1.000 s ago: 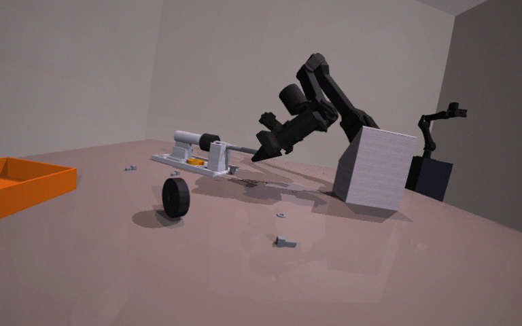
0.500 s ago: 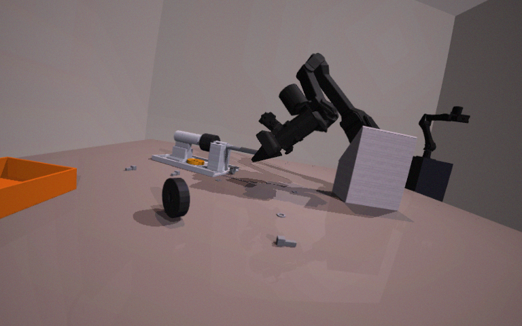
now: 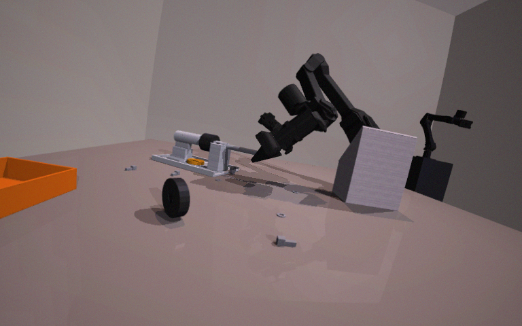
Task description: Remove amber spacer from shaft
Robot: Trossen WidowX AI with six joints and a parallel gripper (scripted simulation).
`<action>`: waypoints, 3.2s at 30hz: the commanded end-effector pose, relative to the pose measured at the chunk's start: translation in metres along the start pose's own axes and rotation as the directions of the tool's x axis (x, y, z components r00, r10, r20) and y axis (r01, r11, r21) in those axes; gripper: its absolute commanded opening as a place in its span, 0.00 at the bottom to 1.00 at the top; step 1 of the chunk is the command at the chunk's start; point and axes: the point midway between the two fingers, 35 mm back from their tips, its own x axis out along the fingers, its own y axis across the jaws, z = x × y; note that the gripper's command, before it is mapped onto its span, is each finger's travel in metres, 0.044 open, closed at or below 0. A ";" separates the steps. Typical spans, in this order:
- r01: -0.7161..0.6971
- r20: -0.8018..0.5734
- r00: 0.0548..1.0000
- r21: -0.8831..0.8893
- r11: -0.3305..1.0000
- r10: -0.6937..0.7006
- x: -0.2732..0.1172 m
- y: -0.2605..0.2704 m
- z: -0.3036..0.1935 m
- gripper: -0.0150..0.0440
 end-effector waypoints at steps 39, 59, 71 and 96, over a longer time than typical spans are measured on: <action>0.001 0.005 1.000 0.005 1.000 -0.001 0.009 0.001 0.012 0.25; 0.002 0.005 1.000 0.005 1.000 -0.002 0.014 0.001 0.016 0.25; 0.002 0.005 1.000 0.005 1.000 -0.002 0.016 0.000 0.019 0.25; 0.002 0.005 1.000 0.005 1.000 -0.002 0.015 0.000 0.018 0.25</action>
